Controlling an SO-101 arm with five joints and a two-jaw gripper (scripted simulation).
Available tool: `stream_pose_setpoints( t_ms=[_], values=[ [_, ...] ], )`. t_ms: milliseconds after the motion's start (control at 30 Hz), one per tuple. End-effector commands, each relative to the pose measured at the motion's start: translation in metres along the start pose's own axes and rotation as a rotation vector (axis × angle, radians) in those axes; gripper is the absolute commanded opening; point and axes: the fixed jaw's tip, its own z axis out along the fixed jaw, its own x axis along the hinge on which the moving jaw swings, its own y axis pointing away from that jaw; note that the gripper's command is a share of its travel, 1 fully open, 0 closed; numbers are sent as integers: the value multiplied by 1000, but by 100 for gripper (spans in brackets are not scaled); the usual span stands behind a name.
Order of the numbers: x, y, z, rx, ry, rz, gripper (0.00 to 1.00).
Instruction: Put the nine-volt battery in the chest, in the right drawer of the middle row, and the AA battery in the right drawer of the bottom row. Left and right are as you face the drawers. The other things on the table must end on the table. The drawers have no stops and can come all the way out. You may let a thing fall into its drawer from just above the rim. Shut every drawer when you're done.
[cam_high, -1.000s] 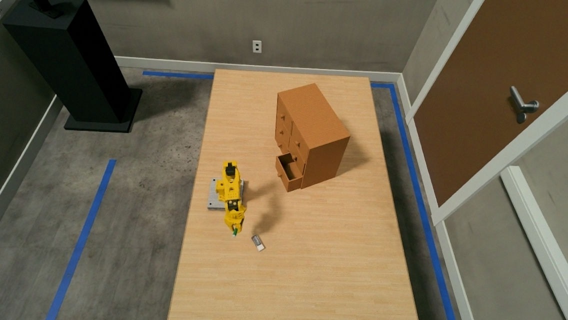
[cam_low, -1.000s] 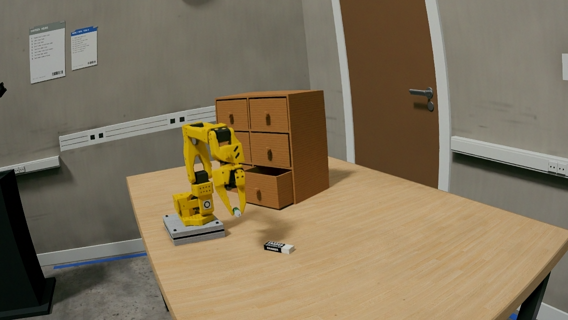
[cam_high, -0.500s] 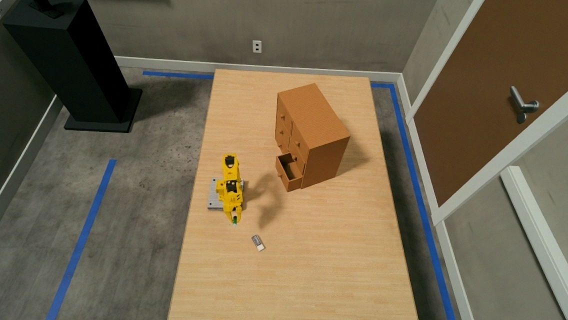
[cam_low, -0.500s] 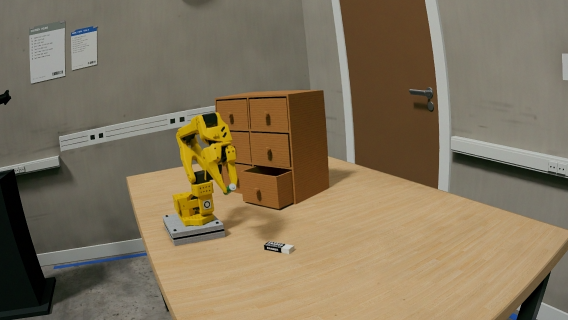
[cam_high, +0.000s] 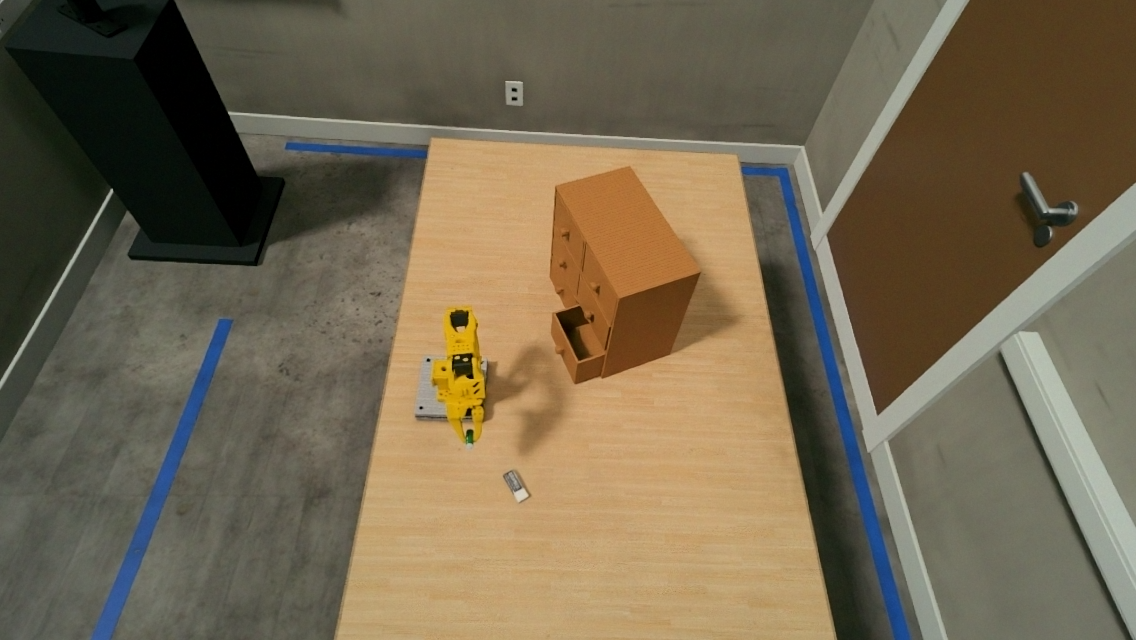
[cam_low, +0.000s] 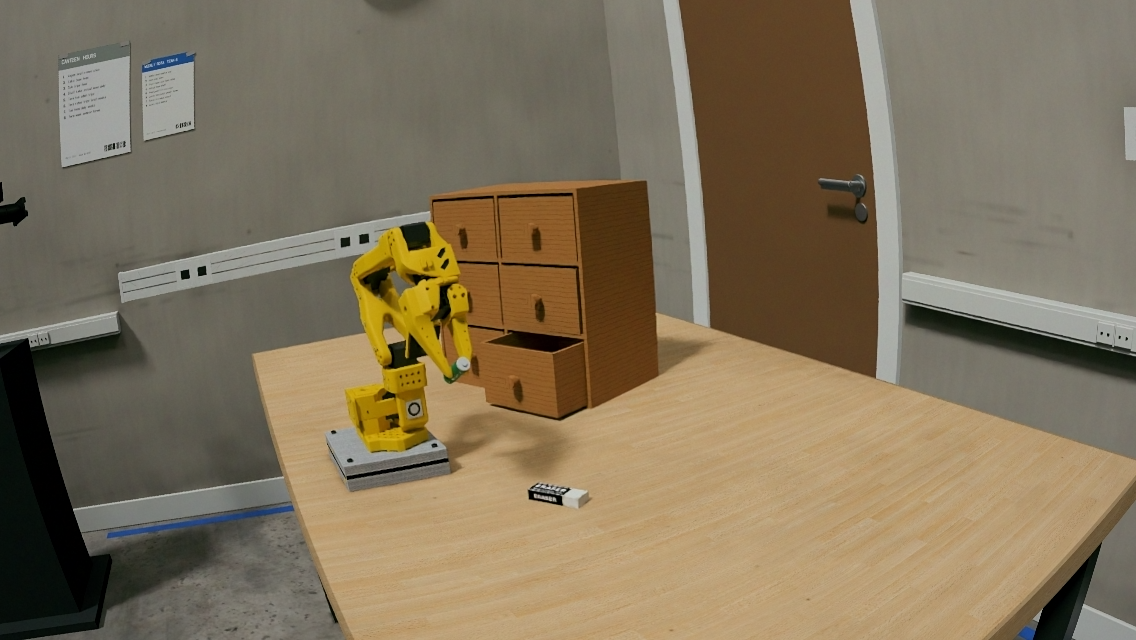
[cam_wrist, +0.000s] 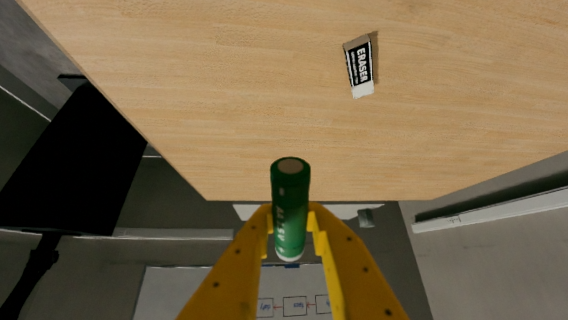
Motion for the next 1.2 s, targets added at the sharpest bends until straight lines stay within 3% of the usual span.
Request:
stream_pose_setpoints(
  t_ms=[0,167,667,733,1167],
  values=[
    [-4,-2,1,6,-12,-14,0],
    [-4,-2,1,6,-12,-14,0],
    [-17,-71,-5,203,-20,-354,0],
    [-17,-71,-5,203,-20,-354,0],
    [-45,-122,-21,375,-27,-648,0]
  ],
)
